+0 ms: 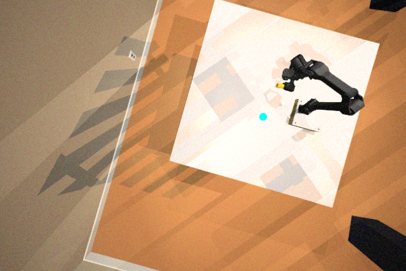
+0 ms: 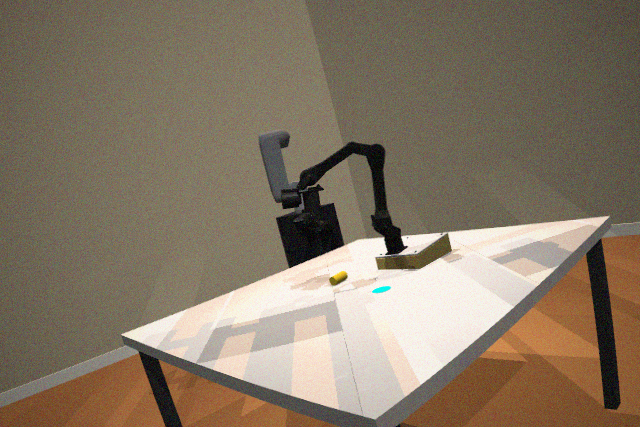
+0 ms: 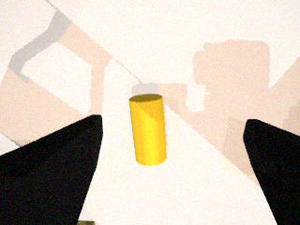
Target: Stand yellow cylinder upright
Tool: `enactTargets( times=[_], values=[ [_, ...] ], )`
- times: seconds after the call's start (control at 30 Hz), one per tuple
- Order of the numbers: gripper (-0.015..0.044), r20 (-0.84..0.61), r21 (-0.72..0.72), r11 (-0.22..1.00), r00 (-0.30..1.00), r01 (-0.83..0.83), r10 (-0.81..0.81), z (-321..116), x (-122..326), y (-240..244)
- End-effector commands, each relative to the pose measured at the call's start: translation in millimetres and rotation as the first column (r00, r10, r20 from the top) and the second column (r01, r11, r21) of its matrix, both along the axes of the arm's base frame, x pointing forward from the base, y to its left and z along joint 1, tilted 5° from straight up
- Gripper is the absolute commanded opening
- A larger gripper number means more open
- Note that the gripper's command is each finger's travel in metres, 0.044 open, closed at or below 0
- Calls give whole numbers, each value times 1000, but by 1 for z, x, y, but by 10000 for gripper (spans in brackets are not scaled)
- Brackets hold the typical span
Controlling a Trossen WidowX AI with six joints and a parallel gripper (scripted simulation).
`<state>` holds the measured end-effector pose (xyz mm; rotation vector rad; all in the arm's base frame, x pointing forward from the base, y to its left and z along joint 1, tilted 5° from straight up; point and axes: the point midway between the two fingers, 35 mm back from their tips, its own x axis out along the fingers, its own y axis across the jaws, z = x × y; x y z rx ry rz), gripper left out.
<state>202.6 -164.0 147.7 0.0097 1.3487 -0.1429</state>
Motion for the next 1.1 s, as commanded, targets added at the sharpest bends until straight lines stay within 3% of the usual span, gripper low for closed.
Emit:
enactTargets(
  times=[0.0, 0.23, 0.5, 0.67, 0.93, 1.07],
  values=[
    [309, -124, 36, 994, 986, -105, 109, -18, -24, 10],
    [309, -124, 36, 994, 986, -105, 109, -20, -23, 10],
    [309, -124, 36, 994, 986, -105, 109, -119, -13, 4],
    [309, -124, 36, 994, 986, -105, 109, -128, -13, 5],
    [105, -124, 36, 994, 986, -105, 109, -128, -13, 5],
    [105, -124, 36, 994, 986, -105, 109, -127, -13, 5]
  ],
)
